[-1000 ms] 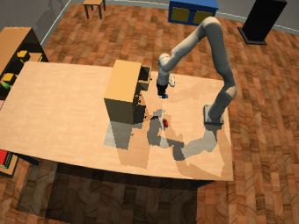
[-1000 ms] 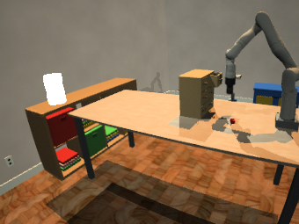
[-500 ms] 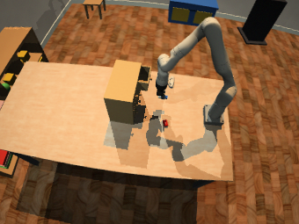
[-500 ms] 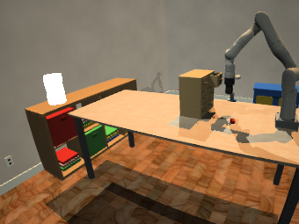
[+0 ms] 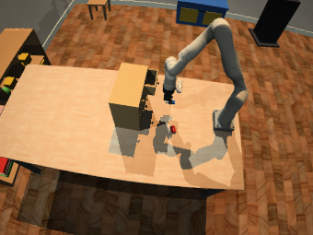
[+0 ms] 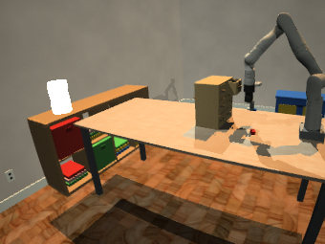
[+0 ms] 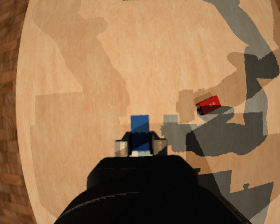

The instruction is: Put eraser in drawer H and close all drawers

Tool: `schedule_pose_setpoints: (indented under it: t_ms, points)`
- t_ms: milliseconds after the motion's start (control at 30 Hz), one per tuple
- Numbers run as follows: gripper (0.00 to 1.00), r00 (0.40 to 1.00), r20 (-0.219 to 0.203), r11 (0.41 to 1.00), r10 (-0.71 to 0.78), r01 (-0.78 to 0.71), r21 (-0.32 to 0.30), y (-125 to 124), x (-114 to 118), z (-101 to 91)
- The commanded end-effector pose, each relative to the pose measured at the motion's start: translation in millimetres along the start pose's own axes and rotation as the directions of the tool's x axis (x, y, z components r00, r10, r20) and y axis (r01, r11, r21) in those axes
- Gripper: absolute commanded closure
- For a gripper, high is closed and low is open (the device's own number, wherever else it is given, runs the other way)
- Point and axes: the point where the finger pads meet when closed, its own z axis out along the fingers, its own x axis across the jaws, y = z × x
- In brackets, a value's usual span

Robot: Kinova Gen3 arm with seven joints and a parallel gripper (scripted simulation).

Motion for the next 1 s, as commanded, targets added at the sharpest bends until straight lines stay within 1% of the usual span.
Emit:
schedule_pose_setpoints:
  t_ms: [0,233,533,733,967]
  points:
    - [0.55,1.0,0.0,1.0,0.0,0.0,-0.002,0.5,0.1,-0.6]
    - [0.55,1.0,0.0,1.0,0.0,0.0,-0.002,0.5,0.1,-1.4]
    - [0.55,1.0,0.0,1.0,0.0,0.0,-0.002,0.5,0.1,-7.9]
    - [0.55,1.0,0.0,1.0,0.0,0.0,-0.002,0.5,0.1,-20.6]
    - [0.55,1.0,0.0,1.0,0.0,0.0,-0.002,0.5,0.1,-44.3]
